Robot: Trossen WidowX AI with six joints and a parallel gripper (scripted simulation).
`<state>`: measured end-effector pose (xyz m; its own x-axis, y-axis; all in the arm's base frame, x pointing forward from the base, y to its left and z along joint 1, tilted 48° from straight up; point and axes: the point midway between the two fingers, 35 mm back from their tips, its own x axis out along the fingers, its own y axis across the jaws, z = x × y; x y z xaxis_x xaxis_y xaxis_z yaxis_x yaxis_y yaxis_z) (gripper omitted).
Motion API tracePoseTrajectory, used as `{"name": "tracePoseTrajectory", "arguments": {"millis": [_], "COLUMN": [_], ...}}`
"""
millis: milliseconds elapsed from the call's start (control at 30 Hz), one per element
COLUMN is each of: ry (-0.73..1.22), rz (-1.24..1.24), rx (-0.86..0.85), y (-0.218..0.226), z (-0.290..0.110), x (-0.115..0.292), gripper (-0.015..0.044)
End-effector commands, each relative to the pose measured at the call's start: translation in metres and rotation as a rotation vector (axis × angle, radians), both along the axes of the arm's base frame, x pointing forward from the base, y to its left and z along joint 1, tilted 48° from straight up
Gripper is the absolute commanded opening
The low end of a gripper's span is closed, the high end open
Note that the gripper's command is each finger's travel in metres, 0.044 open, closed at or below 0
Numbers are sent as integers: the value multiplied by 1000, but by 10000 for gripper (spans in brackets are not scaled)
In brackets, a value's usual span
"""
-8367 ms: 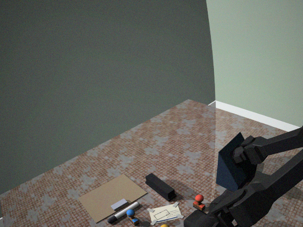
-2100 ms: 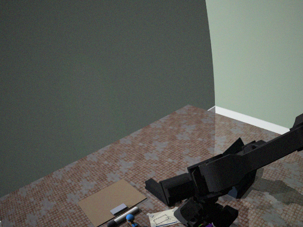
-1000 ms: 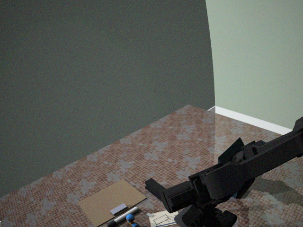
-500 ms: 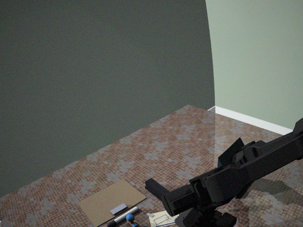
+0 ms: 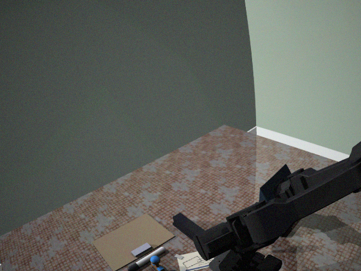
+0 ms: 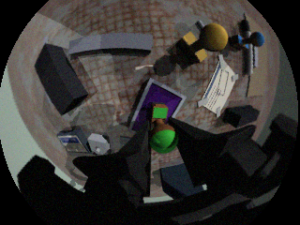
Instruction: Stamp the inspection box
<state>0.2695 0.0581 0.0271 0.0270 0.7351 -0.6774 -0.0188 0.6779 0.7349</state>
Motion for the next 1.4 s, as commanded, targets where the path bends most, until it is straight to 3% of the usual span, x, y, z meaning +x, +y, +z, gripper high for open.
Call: {"name": "tracePoseTrajectory", "arguments": {"millis": [0, 1367], "ry": [3, 3], "rz": [-2, -2], "rx": [3, 4], "y": [1, 4], "z": [-1, -3], "x": [0, 0], "gripper": [0, 0]}}
